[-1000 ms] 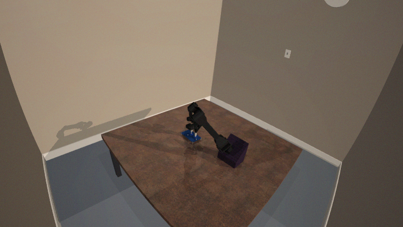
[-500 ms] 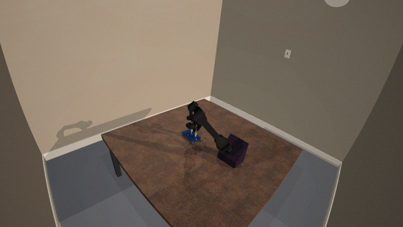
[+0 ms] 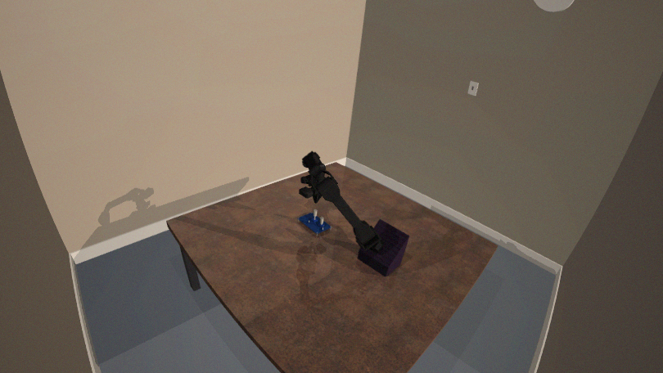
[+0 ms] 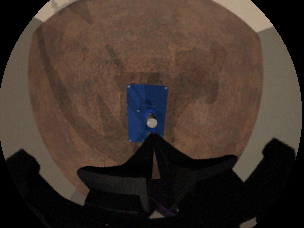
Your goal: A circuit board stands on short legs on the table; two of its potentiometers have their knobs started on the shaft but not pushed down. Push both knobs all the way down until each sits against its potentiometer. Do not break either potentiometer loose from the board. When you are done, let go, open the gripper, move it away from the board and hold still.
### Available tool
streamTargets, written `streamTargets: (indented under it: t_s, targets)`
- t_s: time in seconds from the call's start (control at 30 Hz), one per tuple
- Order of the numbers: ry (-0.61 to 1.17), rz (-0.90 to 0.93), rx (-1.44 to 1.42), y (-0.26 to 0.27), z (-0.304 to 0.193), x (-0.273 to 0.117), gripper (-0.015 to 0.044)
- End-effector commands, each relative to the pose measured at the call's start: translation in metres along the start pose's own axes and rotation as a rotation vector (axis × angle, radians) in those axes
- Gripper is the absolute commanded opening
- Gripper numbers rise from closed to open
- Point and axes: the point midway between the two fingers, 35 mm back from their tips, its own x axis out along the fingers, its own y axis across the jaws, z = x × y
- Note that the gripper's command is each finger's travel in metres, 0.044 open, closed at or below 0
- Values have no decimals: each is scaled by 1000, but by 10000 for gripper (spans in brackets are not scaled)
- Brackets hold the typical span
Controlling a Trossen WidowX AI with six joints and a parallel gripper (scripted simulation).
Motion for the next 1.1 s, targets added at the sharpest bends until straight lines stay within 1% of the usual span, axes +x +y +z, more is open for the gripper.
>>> streamTargets:
  t_s: [0.0,0.07,0.27,0.63,1.07]
  targets:
    - [8,-1,2,-1,0,9,0]
    - [7,0,2,-1,0,19,0]
    - [7,0,2,-1,0,22,0]
    - [7,0,2,-1,0,39,0]
    - [7,0,2,-1,0,40,0]
